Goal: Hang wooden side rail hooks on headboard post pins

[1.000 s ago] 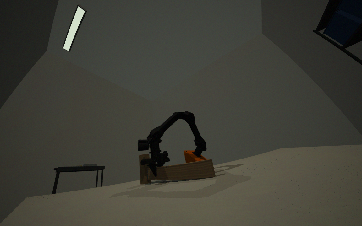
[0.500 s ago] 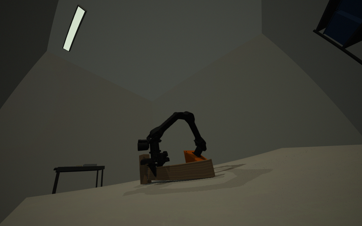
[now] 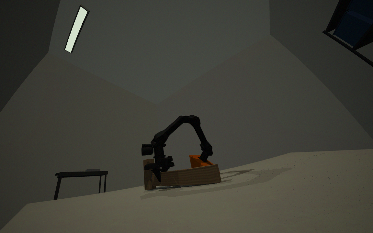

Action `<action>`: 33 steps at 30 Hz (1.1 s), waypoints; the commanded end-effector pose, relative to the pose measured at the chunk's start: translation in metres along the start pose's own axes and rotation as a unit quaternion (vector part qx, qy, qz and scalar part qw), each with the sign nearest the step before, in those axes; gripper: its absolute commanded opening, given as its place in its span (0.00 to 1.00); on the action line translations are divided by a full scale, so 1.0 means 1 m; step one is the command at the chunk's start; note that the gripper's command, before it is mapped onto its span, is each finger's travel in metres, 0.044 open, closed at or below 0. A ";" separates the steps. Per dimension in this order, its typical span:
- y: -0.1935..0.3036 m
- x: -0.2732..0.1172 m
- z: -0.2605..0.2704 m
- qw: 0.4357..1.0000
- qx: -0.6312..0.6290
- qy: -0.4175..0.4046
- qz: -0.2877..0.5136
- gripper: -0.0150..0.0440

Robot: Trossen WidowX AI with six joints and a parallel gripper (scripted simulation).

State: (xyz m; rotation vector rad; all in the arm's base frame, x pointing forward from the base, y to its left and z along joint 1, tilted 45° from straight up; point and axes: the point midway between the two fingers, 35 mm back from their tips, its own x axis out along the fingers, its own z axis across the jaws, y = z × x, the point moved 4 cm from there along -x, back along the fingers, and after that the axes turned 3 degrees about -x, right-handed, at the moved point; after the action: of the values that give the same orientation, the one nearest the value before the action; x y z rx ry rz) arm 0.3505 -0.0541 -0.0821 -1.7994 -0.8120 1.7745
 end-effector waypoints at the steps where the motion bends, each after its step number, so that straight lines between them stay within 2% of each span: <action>1: 0.003 -0.004 -0.002 1.000 0.001 0.005 0.003 0.25; 33: 0.006 -0.004 0.000 1.000 0.001 0.005 0.003 0.25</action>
State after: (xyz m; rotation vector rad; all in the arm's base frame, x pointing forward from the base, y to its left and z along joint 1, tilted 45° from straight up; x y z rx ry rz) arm 0.3506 -0.0565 -0.0841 -1.8002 -0.8102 1.7732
